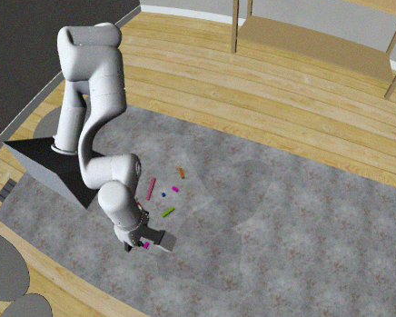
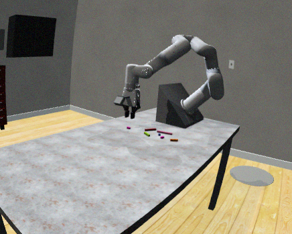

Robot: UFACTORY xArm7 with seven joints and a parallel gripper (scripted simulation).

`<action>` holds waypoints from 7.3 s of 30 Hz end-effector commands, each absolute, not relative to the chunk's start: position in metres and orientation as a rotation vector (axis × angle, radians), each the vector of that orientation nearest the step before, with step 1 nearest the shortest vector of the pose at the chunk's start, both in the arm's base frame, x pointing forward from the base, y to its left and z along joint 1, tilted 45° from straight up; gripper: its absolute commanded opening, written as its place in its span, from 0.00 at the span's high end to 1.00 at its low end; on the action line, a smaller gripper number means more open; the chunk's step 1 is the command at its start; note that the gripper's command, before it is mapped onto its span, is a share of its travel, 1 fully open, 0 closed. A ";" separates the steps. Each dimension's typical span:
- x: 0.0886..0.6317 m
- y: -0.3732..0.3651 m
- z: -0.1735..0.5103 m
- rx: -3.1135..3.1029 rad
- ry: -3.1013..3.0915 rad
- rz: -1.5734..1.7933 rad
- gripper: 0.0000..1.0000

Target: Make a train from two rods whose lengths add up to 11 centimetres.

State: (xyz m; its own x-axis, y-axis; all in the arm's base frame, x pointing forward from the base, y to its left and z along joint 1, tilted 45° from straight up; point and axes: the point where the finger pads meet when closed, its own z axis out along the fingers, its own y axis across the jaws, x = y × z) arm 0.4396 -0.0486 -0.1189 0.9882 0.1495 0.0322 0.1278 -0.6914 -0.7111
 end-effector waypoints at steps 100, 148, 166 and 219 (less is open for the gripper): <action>0.437 -0.015 -0.155 -2.346 -0.190 0.032 0.64; 0.438 -0.016 -0.156 -2.346 -0.190 0.032 0.64; 0.438 -0.016 -0.156 -2.346 -0.190 0.032 0.64; 0.437 -0.006 -0.166 -2.346 -0.190 0.032 0.64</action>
State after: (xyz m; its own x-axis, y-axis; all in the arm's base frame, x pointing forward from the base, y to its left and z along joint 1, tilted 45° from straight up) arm 0.4357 -0.0032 -0.1666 0.9883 0.1493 0.0319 0.1275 -0.6916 -0.7110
